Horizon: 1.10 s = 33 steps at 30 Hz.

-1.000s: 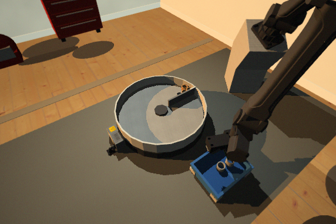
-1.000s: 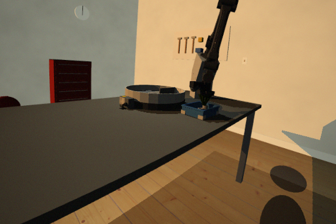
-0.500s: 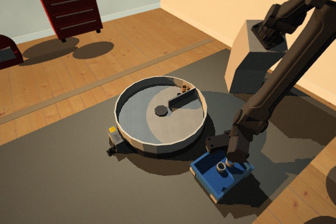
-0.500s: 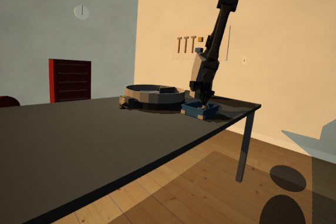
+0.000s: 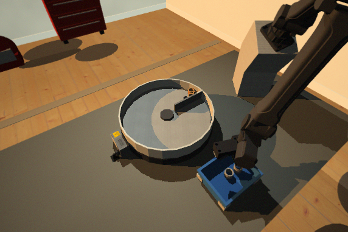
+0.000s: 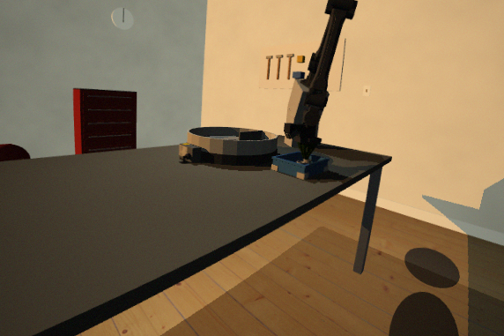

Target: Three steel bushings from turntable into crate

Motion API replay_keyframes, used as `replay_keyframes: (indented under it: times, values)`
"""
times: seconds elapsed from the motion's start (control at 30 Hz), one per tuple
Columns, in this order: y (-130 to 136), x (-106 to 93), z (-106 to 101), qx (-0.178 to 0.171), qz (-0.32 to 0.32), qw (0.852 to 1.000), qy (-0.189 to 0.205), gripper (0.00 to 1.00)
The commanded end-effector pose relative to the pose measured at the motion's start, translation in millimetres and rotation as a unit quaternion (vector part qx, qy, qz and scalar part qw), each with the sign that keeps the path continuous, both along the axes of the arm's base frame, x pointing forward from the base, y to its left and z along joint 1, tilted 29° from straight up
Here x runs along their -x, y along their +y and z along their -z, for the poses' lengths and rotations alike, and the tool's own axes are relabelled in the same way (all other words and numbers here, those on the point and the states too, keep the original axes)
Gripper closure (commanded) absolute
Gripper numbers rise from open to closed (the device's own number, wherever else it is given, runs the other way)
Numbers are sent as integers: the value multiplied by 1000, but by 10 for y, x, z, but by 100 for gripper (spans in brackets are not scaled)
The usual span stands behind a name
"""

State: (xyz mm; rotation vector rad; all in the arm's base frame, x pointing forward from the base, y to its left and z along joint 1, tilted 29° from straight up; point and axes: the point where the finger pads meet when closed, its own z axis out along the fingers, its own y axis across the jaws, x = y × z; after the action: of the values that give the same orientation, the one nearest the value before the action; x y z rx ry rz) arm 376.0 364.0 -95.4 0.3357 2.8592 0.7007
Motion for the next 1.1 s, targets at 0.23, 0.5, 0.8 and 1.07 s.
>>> replay_keyframes:
  times: [0.23,0.5,0.8,1.07]
  values:
    - [43,-29,-125,-8,3,1000,-8,100]
    - [42,-29,-125,-8,3,1000,-8,100]
    - [43,-29,-125,-8,3,1000,-8,100]
    - [43,-29,-125,-8,3,1000,-8,100]
